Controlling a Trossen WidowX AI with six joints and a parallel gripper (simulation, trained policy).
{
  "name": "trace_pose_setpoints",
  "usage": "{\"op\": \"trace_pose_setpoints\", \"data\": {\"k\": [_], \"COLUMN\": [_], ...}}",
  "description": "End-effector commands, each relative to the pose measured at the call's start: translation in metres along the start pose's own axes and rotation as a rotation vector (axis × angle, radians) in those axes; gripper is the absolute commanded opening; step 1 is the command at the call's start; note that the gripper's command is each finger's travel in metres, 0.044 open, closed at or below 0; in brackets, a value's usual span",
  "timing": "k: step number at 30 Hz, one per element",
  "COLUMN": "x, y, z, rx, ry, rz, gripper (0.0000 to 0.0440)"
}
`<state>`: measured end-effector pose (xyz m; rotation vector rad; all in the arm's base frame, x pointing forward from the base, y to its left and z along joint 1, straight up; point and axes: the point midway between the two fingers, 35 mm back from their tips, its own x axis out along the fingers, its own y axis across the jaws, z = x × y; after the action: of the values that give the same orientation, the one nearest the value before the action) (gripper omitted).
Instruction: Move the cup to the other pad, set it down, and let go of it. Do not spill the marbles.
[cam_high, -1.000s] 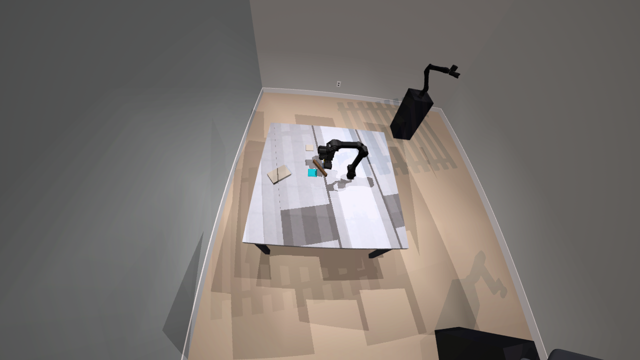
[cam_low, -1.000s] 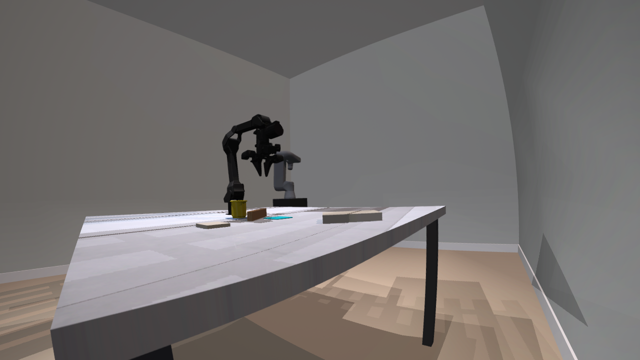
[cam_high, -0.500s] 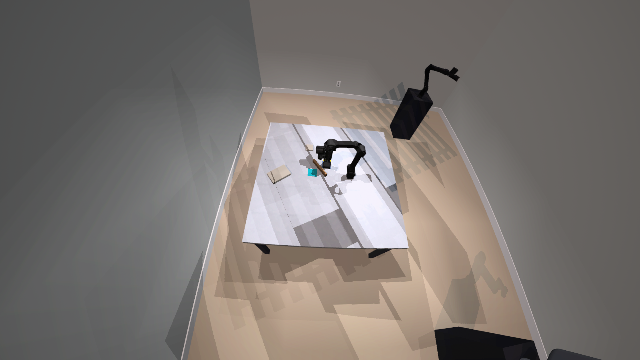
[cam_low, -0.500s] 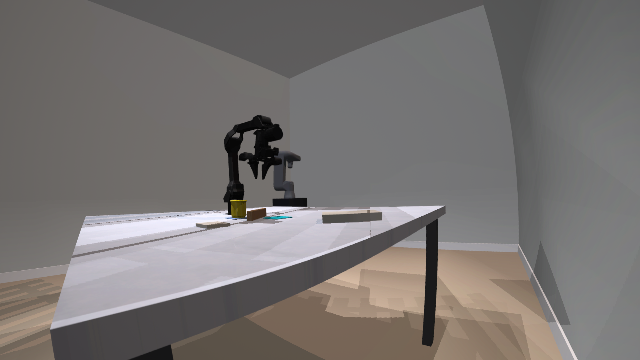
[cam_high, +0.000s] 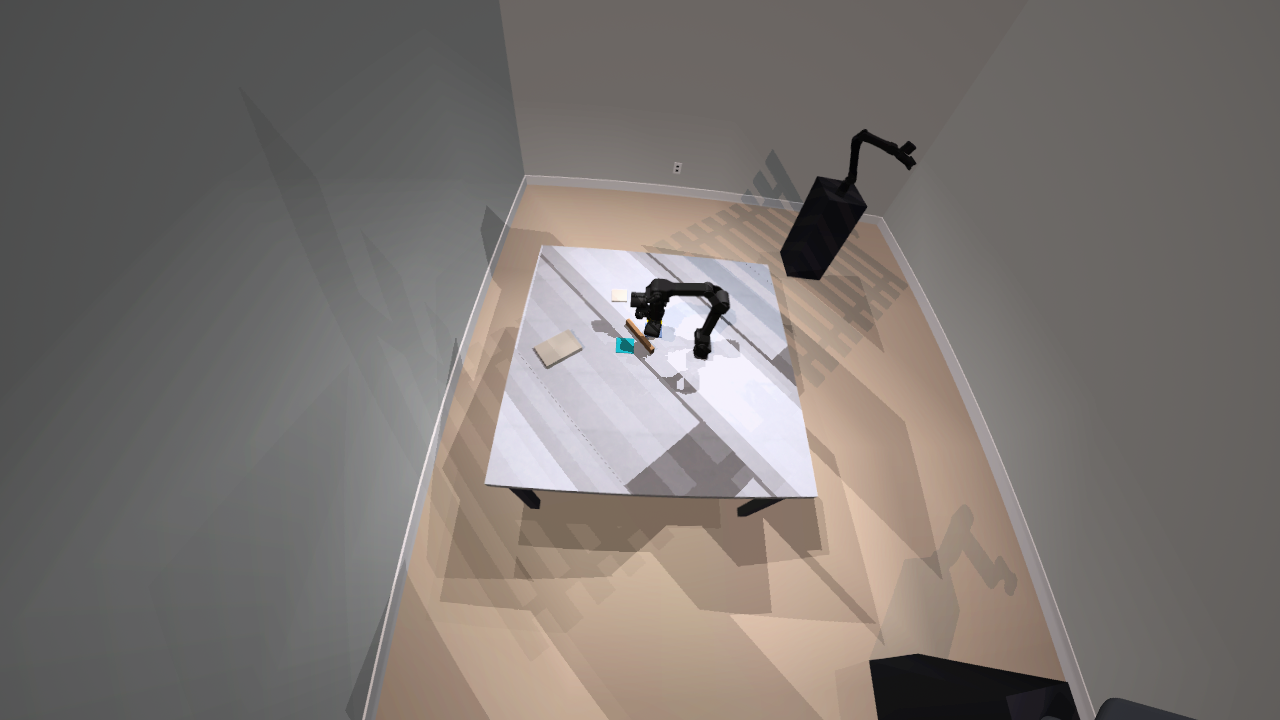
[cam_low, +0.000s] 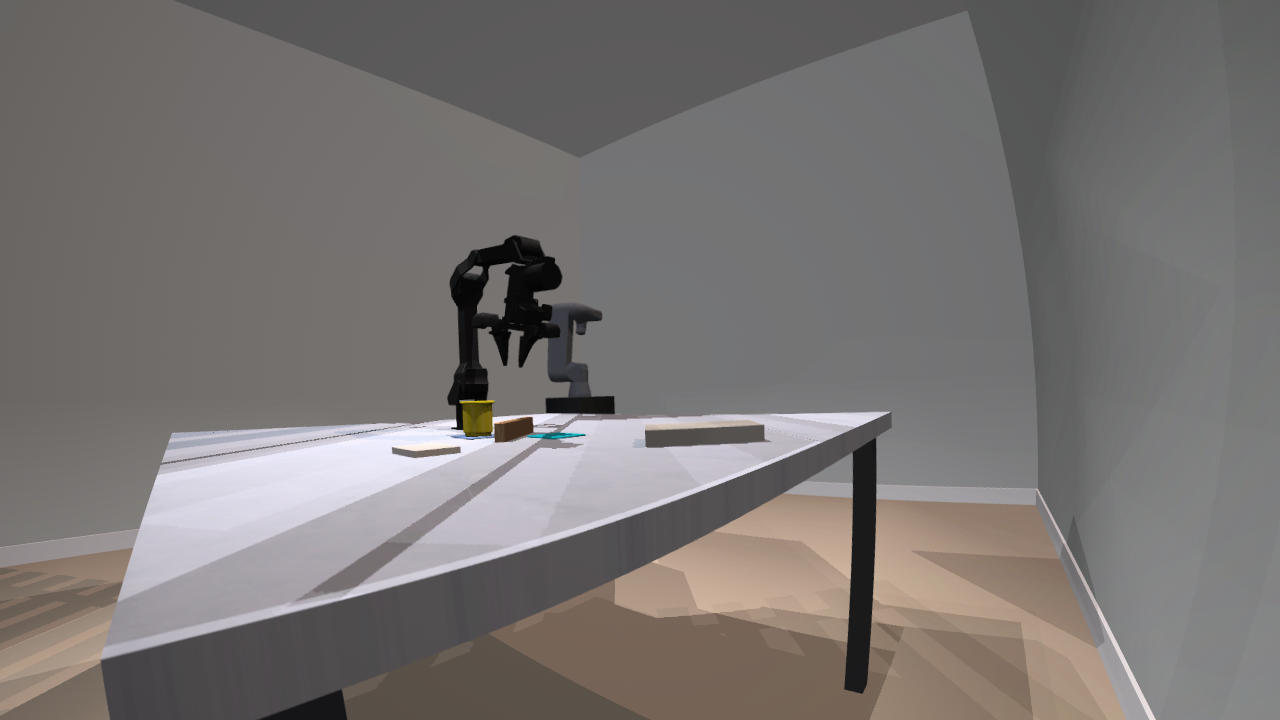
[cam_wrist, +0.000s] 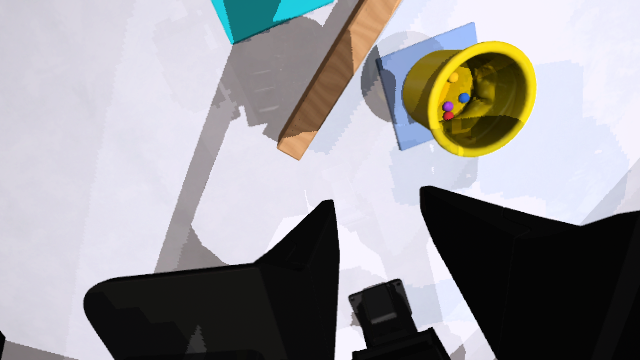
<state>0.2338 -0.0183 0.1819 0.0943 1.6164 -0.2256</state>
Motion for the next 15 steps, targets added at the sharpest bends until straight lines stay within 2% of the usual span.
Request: {"op": "trace_pose_setpoints", "data": {"k": [1,15], "x": [0.007,0.027], "y": [-0.004,-0.019], "z": [0.000,0.000], "rx": [0.008,0.032], "ry": [0.023,0.073], "rz": [-0.011,-0.020], "gripper": [0.0163,0.0170]}}
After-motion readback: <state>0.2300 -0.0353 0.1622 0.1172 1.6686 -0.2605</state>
